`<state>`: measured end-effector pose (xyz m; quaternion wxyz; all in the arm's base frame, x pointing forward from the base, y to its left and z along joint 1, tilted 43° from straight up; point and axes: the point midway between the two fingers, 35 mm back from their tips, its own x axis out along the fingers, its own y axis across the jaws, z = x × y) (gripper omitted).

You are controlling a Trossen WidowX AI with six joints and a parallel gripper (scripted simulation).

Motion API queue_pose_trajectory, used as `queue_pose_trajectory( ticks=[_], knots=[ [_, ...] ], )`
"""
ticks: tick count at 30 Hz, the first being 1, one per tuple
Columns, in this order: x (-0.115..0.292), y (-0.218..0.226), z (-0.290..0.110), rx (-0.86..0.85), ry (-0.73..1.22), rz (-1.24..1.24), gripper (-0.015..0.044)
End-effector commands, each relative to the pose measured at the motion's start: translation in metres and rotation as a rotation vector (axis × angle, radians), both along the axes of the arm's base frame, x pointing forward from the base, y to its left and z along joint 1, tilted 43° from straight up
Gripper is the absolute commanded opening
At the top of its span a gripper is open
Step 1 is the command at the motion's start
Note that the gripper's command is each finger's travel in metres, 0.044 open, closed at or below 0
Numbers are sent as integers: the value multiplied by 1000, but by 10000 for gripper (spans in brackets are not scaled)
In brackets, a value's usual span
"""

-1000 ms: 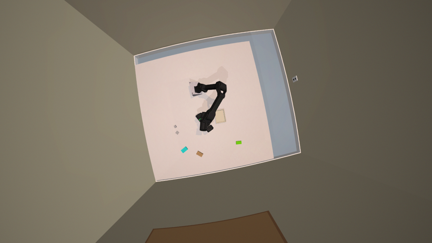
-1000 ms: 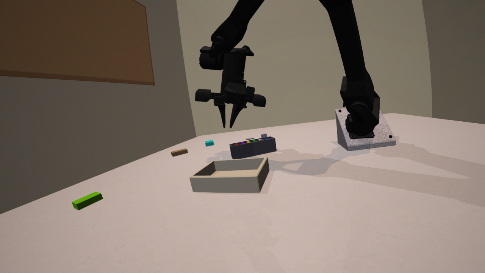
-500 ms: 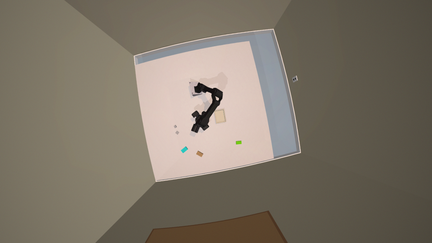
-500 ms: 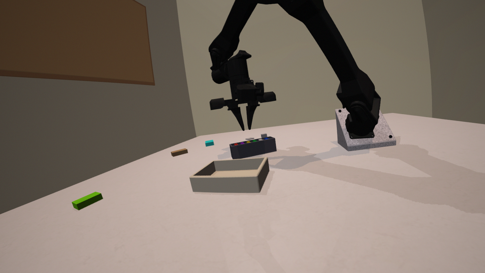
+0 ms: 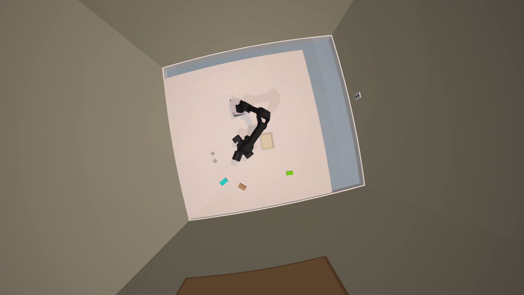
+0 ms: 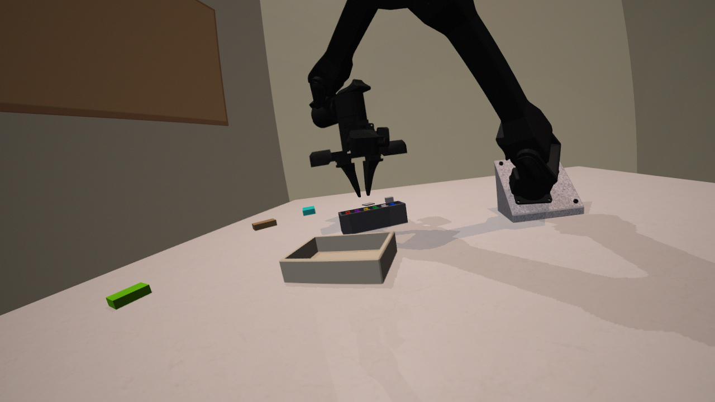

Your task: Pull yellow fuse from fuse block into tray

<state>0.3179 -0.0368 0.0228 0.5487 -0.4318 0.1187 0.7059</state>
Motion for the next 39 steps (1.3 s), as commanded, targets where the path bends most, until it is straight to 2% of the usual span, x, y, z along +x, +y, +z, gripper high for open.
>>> queue_pose_trajectory(
  ticks=[1,39],
  knots=[
    [-2,5,-6,7,14,1,70],
    [-3,21,-23,8,14,2,70]
  ],
)
